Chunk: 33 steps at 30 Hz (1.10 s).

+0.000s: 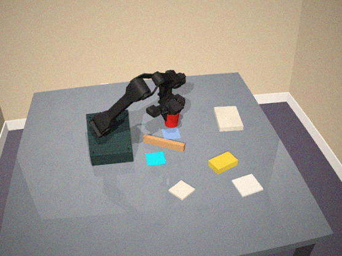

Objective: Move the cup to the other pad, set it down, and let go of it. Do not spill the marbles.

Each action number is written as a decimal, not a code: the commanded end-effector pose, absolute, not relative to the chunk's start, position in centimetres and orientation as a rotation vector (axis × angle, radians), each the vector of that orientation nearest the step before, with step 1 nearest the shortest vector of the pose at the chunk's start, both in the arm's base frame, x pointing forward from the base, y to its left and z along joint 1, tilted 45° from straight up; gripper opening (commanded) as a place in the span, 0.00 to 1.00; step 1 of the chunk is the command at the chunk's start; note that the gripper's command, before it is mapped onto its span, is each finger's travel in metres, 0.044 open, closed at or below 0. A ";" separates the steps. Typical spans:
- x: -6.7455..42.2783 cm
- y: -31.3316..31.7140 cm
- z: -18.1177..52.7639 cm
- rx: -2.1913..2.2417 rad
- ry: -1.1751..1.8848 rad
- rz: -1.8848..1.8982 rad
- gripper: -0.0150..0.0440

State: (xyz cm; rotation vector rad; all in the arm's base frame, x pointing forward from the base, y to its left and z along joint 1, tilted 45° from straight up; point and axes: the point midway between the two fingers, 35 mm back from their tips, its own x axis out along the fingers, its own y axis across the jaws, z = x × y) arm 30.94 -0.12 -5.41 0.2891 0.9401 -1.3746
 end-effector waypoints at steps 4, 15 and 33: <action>31.0 0.0 -5.3 0.289 0.940 -1.374 0.25; 31.0 0.0 -5.3 0.289 0.940 -1.374 0.25; 29.3 -1.4 -3.7 0.292 0.941 -1.378 0.25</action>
